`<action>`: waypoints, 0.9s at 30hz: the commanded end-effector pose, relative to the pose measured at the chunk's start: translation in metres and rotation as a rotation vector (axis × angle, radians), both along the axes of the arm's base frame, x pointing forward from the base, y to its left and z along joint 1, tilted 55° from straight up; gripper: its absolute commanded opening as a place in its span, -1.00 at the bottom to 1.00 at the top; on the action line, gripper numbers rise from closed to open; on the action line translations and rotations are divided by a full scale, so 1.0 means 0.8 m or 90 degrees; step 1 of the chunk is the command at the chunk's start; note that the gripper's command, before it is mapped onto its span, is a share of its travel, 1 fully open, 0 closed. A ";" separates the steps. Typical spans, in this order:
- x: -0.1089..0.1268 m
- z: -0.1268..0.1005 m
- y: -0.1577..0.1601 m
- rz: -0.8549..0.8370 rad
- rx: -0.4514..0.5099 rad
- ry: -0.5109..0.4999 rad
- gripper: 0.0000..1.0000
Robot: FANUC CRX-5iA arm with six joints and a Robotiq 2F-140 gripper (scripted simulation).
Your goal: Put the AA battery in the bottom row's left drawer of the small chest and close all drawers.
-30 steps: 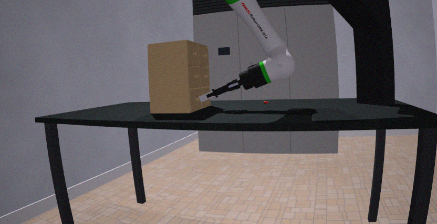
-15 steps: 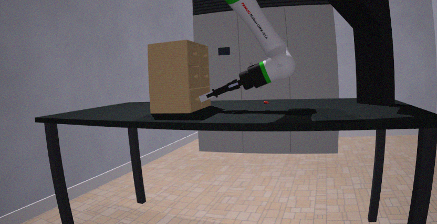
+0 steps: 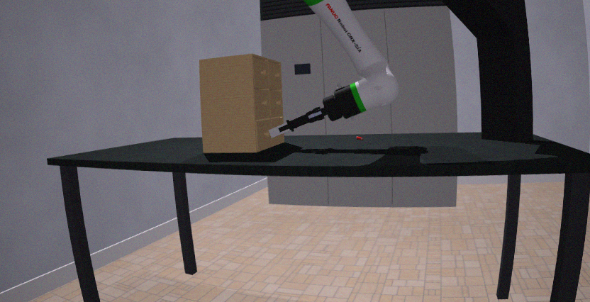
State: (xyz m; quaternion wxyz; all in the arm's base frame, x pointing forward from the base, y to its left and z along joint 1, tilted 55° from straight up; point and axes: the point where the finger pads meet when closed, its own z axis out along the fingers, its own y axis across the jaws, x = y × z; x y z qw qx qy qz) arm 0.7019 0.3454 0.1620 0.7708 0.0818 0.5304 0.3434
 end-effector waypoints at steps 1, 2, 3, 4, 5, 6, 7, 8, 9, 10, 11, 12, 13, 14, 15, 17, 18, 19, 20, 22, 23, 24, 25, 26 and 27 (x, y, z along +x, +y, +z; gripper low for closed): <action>0.000 0.000 0.000 0.000 0.000 0.000 -1.00; 0.000 0.000 0.000 0.000 0.000 0.000 -1.00; 0.000 0.000 0.000 0.000 0.000 0.000 -1.00; 0.000 0.000 0.000 0.000 0.000 0.000 -1.00; 0.000 0.000 0.000 0.000 0.000 0.000 -1.00; 0.000 0.000 0.000 0.000 0.000 0.000 -1.00; 0.000 0.000 0.000 0.000 0.000 0.000 -1.00; 0.000 0.000 0.000 0.000 0.000 0.000 -1.00; 0.000 0.000 0.000 0.000 0.000 0.000 -1.00; 0.000 0.000 0.000 0.000 0.000 0.000 -1.00; 0.000 0.000 0.000 0.000 0.000 0.000 -1.00; 0.000 0.000 0.000 0.000 0.000 0.000 -1.00; -0.001 0.000 0.000 0.000 0.000 0.000 -1.00; -0.002 -0.001 0.000 0.000 0.000 0.000 -1.00; -0.004 -0.003 0.000 0.000 0.000 0.000 -1.00; -0.010 -0.009 0.000 0.000 0.000 0.000 -1.00; -0.014 -0.012 0.000 0.000 0.000 0.000 -1.00; -0.019 -0.016 0.000 0.000 0.000 0.000 -1.00; -0.024 -0.021 -0.001 0.000 0.000 0.000 -1.00; -0.028 -0.025 -0.001 0.000 0.000 0.000 -1.00; -0.028 -0.025 -0.001 0.000 0.000 0.000 -1.00; -0.033 -0.029 -0.001 0.000 0.000 0.000 -1.00; -0.037 -0.033 -0.001 0.000 0.000 0.000 -1.00; -0.041 -0.036 -0.001 0.000 0.000 0.000 -1.00; -0.043 -0.038 -0.001 0.000 0.000 0.000 -1.00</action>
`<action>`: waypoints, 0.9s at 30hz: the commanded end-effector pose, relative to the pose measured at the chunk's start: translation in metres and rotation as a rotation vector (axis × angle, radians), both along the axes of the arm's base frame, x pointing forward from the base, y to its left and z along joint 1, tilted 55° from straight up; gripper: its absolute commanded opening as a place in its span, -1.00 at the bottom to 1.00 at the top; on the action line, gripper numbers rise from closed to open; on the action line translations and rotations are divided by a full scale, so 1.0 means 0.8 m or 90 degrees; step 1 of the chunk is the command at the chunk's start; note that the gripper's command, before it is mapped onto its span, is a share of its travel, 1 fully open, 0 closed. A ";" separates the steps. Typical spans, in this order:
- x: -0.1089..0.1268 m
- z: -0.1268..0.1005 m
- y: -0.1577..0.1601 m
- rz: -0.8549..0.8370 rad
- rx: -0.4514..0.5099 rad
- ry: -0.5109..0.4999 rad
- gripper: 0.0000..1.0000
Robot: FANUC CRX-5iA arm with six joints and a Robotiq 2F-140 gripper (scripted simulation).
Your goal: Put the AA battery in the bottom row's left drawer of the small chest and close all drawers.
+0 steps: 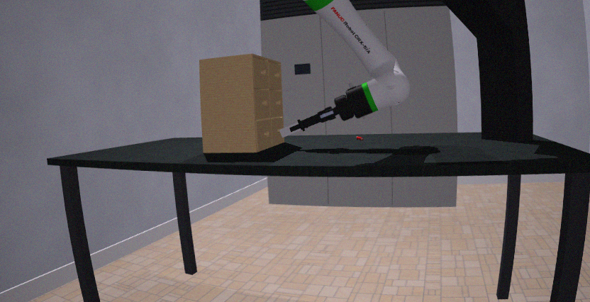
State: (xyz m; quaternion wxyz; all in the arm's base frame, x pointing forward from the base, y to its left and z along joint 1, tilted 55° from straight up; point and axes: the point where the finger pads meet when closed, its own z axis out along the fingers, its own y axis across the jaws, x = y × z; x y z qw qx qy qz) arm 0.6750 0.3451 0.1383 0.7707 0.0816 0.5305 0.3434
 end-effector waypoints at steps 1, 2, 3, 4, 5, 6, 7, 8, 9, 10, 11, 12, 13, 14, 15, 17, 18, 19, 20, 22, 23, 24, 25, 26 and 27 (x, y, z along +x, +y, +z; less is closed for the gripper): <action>-0.012 -0.010 -0.001 0.000 0.000 0.000 -1.00; -0.013 -0.011 -0.001 0.000 0.000 0.000 -1.00; -0.013 -0.011 -0.001 0.000 0.000 0.000 -1.00; -0.013 -0.011 -0.001 0.000 0.000 0.000 -1.00; -0.014 -0.011 -0.001 0.000 0.000 0.000 -1.00; -0.015 -0.011 -0.001 0.000 0.000 0.000 -1.00; -0.017 -0.010 -0.003 0.000 0.000 0.000 -1.00; -0.021 -0.009 -0.007 0.000 0.000 0.000 -1.00; -0.027 -0.008 -0.011 0.000 0.000 0.000 -1.00; -0.035 -0.005 -0.017 0.000 0.000 0.000 -1.00; -0.044 -0.003 -0.024 0.000 0.000 0.000 -1.00; -0.044 -0.003 -0.024 0.000 0.000 0.000 -1.00; -0.044 -0.003 -0.024 0.000 0.000 0.000 -1.00; -0.054 0.000 -0.032 0.000 0.000 0.000 -1.00; -0.065 0.003 -0.041 0.000 0.000 0.000 -1.00; -0.088 0.010 -0.058 0.000 0.000 0.000 -1.00; -0.098 0.012 -0.066 0.000 0.000 0.000 -1.00; -0.106 0.015 -0.073 0.000 0.000 0.000 -1.00; -0.113 0.017 -0.078 0.000 0.000 0.000 -1.00; -0.121 0.019 -0.084 0.000 0.000 0.000 -1.00; -0.122 0.019 -0.085 0.000 0.000 0.000 -1.00; -0.122 0.019 -0.085 0.000 0.000 0.000 -1.00; -0.122 0.019 -0.085 0.000 0.000 0.000 -1.00; -0.122 0.019 -0.085 0.000 0.000 0.001 -1.00; -0.122 0.020 -0.085 0.001 -0.001 0.002 -1.00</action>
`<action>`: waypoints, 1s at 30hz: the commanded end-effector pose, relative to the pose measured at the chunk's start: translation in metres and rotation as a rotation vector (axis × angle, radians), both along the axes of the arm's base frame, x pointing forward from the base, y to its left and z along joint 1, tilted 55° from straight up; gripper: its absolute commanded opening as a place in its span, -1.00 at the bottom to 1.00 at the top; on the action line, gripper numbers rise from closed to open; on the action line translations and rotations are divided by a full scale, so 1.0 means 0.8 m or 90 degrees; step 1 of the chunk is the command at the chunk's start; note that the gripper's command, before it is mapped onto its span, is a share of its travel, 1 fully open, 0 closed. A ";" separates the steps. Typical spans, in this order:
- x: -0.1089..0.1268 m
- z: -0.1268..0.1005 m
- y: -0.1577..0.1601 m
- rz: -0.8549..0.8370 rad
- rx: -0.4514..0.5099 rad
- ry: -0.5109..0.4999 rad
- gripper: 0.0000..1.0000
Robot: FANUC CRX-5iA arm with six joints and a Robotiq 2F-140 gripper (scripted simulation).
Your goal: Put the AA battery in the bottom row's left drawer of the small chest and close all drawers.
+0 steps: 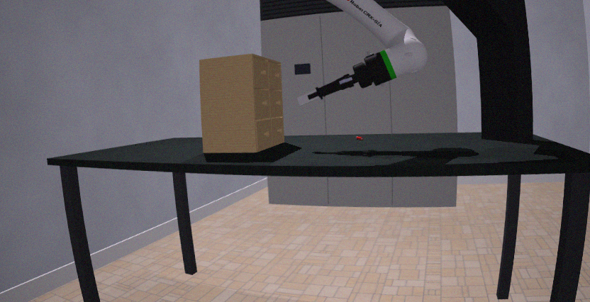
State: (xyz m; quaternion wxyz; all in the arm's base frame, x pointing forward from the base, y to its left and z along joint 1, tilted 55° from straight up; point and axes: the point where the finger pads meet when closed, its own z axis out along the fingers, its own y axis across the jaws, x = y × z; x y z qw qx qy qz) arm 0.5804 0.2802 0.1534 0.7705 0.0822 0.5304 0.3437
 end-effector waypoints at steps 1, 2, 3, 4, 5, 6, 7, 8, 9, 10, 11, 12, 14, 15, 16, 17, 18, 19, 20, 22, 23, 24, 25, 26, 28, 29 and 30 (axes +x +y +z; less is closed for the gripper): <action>-0.005 0.001 -0.005 0.003 -0.003 0.005 -1.00; -0.005 0.001 -0.005 0.003 -0.003 0.005 -1.00; -0.005 0.001 -0.005 0.003 -0.003 0.005 -1.00; -0.006 0.001 -0.005 0.007 -0.006 0.010 -1.00; -0.007 0.001 -0.007 0.011 -0.010 0.017 -1.00; -0.009 0.001 -0.008 0.017 -0.015 0.026 -1.00; -0.012 0.001 -0.010 0.025 -0.021 0.038 -1.00; -0.017 0.000 -0.011 0.034 -0.030 0.052 -1.00; -0.022 -0.001 -0.013 0.044 -0.040 0.067 -1.00; -0.025 0.000 -0.015 0.055 -0.048 0.083 -1.00; -0.029 0.000 -0.018 0.066 -0.057 0.100 -1.00; -0.035 -0.002 -0.021 0.079 -0.070 0.119 -1.00; -0.045 -0.001 -0.025 0.106 -0.090 0.156 -1.00; -0.051 -0.002 -0.028 0.118 -0.103 0.176 -1.00; -0.057 -0.005 -0.031 0.130 -0.117 0.197 -1.00; -0.063 -0.004 -0.031 0.147 -0.126 0.216 -1.00; -0.068 -0.005 -0.034 0.160 -0.138 0.237 -1.00; -0.068 -0.005 -0.034 0.160 -0.138 0.237 -1.00; -0.068 -0.005 -0.034 0.160 -0.138 0.237 -1.00; -0.081 -0.008 -0.038 0.192 -0.165 0.281 -1.00; -0.087 -0.009 -0.042 0.200 -0.175 0.297 -1.00; -0.092 -0.010 -0.050 0.201 -0.185 0.310 -1.00; -0.100 -0.011 -0.047 0.212 -0.190 0.318 -1.00; -0.106 -0.011 -0.050 0.218 -0.197 0.328 -1.00; -0.114 -0.011 -0.058 0.227 -0.211 0.349 -1.00; -0.121 -0.013 -0.059 0.233 -0.217 0.358 -1.00; -0.124 -0.013 -0.063 0.237 -0.223 0.367 -1.00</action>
